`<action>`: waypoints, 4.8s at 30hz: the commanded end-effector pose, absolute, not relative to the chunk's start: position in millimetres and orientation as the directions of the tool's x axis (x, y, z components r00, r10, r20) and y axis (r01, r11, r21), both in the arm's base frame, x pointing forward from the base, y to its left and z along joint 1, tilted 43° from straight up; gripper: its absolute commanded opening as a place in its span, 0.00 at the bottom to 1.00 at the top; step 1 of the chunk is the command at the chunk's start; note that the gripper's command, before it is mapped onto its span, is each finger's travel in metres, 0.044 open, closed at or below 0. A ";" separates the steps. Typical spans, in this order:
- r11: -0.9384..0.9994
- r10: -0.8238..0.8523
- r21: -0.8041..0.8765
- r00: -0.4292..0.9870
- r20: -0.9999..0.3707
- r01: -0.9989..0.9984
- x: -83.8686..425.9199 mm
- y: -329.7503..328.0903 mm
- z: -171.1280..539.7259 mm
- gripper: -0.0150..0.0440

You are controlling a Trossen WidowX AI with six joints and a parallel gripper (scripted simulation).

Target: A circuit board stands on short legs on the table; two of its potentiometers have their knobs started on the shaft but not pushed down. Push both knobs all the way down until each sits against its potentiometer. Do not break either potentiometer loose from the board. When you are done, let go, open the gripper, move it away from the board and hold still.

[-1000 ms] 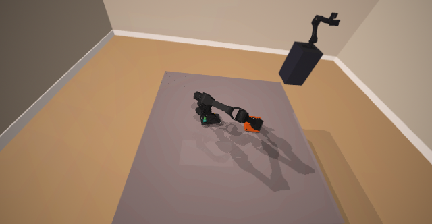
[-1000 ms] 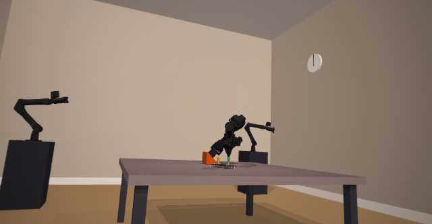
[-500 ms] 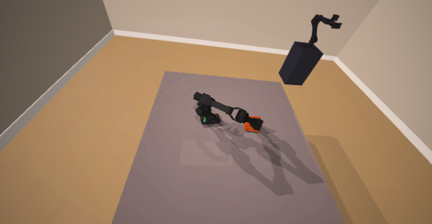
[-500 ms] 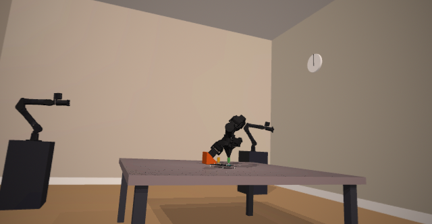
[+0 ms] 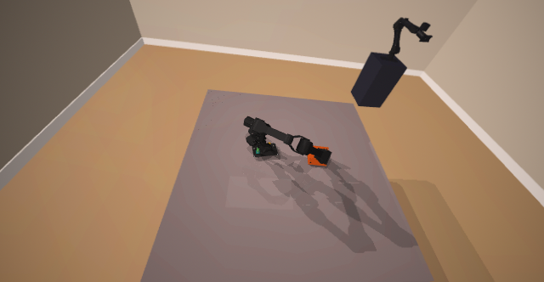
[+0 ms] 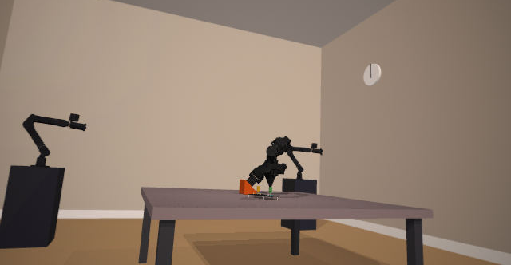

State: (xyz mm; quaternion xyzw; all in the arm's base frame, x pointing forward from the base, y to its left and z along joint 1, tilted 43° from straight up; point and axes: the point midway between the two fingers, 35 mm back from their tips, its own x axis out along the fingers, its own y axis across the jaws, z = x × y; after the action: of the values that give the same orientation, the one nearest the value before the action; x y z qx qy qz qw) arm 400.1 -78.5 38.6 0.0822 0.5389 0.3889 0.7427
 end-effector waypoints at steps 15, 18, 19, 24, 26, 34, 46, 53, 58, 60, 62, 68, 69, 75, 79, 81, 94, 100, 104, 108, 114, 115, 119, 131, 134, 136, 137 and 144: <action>0.670 0.673 0.546 0.103 -0.732 -0.503 403.7 -67.5 31.1 0.25; 0.670 0.673 0.546 0.103 -0.732 -0.503 403.7 -67.5 31.1 0.25; 0.670 0.673 0.546 0.103 -0.732 -0.503 403.7 -67.4 30.9 0.25; 0.670 0.674 0.546 0.103 -0.732 -0.503 403.8 -67.0 30.5 0.25; 0.670 0.674 0.546 0.103 -0.732 -0.503 403.8 -67.0 30.5 0.25; 0.670 0.674 0.546 0.103 -0.732 -0.503 403.8 -66.9 30.4 0.25; 0.670 0.674 0.546 0.103 -0.732 -0.503 403.9 -66.5 30.0 0.25; 0.670 0.674 0.546 0.103 -0.732 -0.503 404.0 -66.0 29.4 0.25; 0.670 0.674 0.546 0.103 -0.732 -0.503 404.0 -66.0 29.4 0.25; 0.670 0.674 0.546 0.103 -0.732 -0.503 404.0 -66.0 29.4 0.25; 0.670 0.674 0.546 0.103 -0.732 -0.503 404.0 -66.0 29.4 0.25; 0.670 0.674 0.546 0.103 -0.732 -0.503 404.0 -65.5 28.9 0.25; 0.670 0.674 0.546 0.103 -0.732 -0.503 404.0 -65.5 28.9 0.25; 0.670 0.674 0.546 0.103 -0.732 -0.503 404.0 -65.5 28.9 0.25; 0.670 0.674 0.546 0.103 -0.732 -0.503 404.1 -65.4 28.8 0.25; 0.670 0.674 0.546 0.103 -0.732 -0.503 404.1 -65.0 28.3 0.25; 0.670 0.674 0.546 0.103 -0.732 -0.503 404.1 -64.9 28.2 0.25; 0.670 0.674 0.546 0.103 -0.732 -0.503 404.2 -64.5 27.8 0.25; 0.670 0.673 0.546 0.103 -0.732 -0.503 404.0 -66.3 29.6 0.25; 0.670 0.673 0.545 0.103 -0.732 -0.503 403.6 -70.4 33.9 0.25; 0.671 0.673 0.545 0.103 -0.732 -0.503 402.7 -76.9 40.9 0.25; 0.671 0.673 0.545 0.103 -0.733 -0.503 402.5 -78.0 42.0 0.25; 0.671 0.673 0.545 0.103 -0.733 -0.503 401.7 -82.4 46.8 0.25; 0.667 0.676 0.551 0.097 -0.731 -0.502 400.8 -81.6 48.8 0.57; 0.669 0.674 0.549 0.097 -0.732 -0.501 393.9 -84.7 49.4 0.70; 0.672 0.671 0.547 0.098 -0.735 -0.499 373.9 -92.4 50.8 0.79; 0.674 0.669 0.545 0.098 -0.737 -0.498 362.5 -96.0 51.5 0.83; 0.677 0.665 0.544 0.096 -0.740 -0.495 278.7 -105.3 53.1 1.00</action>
State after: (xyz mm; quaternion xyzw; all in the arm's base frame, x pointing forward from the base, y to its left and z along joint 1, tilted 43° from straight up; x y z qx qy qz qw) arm 308.2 -105.0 52.2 0.0810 0.5444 0.3940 0.7361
